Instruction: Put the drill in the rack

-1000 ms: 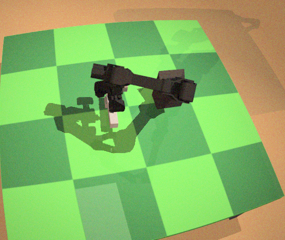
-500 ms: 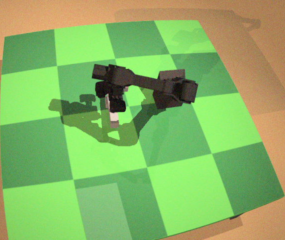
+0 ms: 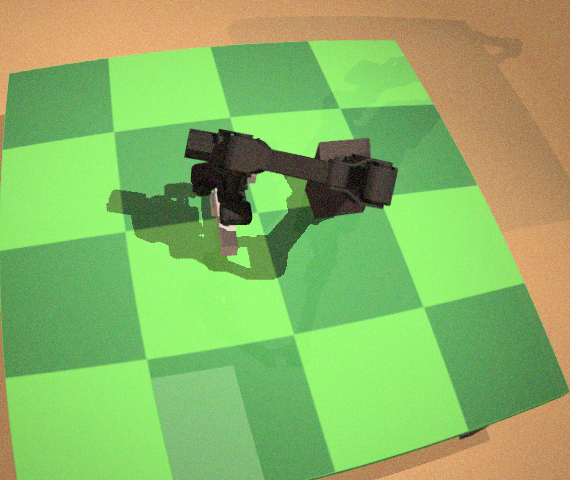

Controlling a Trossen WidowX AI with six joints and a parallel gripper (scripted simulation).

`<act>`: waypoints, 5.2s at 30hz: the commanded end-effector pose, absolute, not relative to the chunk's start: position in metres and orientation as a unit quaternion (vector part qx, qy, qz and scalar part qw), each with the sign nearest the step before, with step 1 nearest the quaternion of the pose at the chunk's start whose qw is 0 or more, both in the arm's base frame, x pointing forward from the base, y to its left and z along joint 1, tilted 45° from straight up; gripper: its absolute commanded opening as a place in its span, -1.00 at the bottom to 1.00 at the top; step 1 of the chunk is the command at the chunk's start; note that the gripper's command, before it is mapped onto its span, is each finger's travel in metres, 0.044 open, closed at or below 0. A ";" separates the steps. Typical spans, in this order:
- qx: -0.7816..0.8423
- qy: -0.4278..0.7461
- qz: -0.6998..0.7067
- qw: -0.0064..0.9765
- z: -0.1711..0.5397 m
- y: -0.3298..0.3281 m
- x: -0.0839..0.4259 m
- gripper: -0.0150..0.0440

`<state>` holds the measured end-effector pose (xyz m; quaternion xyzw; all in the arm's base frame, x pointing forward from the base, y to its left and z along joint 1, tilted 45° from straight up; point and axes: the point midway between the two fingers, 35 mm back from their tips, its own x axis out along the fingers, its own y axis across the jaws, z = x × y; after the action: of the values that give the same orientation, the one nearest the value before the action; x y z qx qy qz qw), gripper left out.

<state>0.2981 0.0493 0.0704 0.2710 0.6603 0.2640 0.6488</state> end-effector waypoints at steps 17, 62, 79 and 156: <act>0.270 0.675 0.272 0.630 0.056 0.070 0.288 -0.49; -0.257 0.286 0.669 0.636 -0.085 -0.016 0.287 1.00; -0.257 0.286 0.669 0.636 -0.085 -0.016 0.287 1.00; -0.256 0.286 0.669 0.636 -0.120 0.016 0.285 -0.49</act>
<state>0.2844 0.0199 -0.1169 -0.2534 0.2868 0.6683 0.6379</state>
